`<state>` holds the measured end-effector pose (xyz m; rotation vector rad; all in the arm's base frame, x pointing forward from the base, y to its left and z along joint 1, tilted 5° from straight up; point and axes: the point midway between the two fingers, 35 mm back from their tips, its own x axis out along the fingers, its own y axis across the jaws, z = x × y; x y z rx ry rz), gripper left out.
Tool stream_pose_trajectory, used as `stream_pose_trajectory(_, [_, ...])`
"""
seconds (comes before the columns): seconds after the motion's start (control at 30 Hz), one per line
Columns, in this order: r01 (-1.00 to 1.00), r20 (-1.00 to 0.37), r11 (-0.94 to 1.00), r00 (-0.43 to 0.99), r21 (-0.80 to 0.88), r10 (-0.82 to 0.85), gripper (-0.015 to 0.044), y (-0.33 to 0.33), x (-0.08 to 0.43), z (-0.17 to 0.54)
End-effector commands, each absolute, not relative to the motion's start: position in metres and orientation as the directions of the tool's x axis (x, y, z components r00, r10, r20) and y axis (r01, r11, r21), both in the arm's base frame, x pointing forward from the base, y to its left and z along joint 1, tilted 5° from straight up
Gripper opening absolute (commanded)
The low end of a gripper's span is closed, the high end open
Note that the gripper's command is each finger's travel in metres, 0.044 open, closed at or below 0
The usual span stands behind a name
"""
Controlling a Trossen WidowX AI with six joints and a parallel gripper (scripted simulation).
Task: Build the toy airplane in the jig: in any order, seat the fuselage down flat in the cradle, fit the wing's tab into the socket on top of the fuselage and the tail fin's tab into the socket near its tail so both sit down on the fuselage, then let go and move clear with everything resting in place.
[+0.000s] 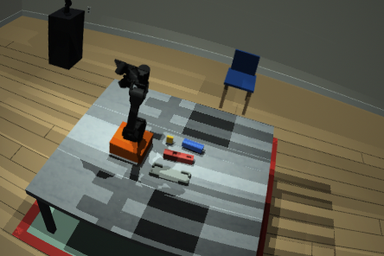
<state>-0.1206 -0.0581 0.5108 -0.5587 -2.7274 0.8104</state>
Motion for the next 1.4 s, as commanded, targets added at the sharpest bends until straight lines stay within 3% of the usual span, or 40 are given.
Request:
stream_pose_trajectory(0.0, [0.290, 0.119, 0.773, -0.898, -0.564, 0.424, 0.0426, -0.058, -0.121, 0.511])
stream_pose_trajectory(0.1, [0.319, 0.098, 0.687, -0.864, -0.652, 0.494, 0.0440, -0.032, -0.122, 0.510])
stream_pose_trajectory(0.27, [0.328, 0.009, 0.343, -0.712, -0.880, 0.702, 0.0440, 0.052, -0.111, 0.498])
stream_pose_trajectory(0.4, [0.221, -0.083, 0.050, -0.554, -0.974, 0.828, 0.0440, 0.114, -0.086, 0.480])
stream_pose_trajectory(0.57, [-0.044, -0.221, -0.248, -0.328, -0.968, 0.919, 0.0440, 0.176, -0.035, 0.447])
stream_pose_trajectory(0.73, [-0.393, -0.373, -0.380, -0.098, -0.837, 0.923, 0.0440, 0.216, 0.030, 0.404])
stream_pose_trajectory(0.9, [-0.724, -0.531, -0.301, 0.106, -0.620, 0.841, 0.0440, 0.230, 0.100, 0.353])
stream_pose_trajectory(1.07, [-0.925, -0.681, -0.036, 0.251, -0.378, 0.688, 0.0440, 0.218, 0.167, 0.298])
stream_pose_trajectory(1.2, [-0.946, -0.788, 0.253, 0.312, -0.204, 0.531, 0.0440, 0.191, 0.211, 0.253])
stream_pose_trajectory(1.37, [-0.780, -0.897, 0.624, 0.311, -0.052, 0.314, 0.0440, 0.140, 0.251, 0.195])
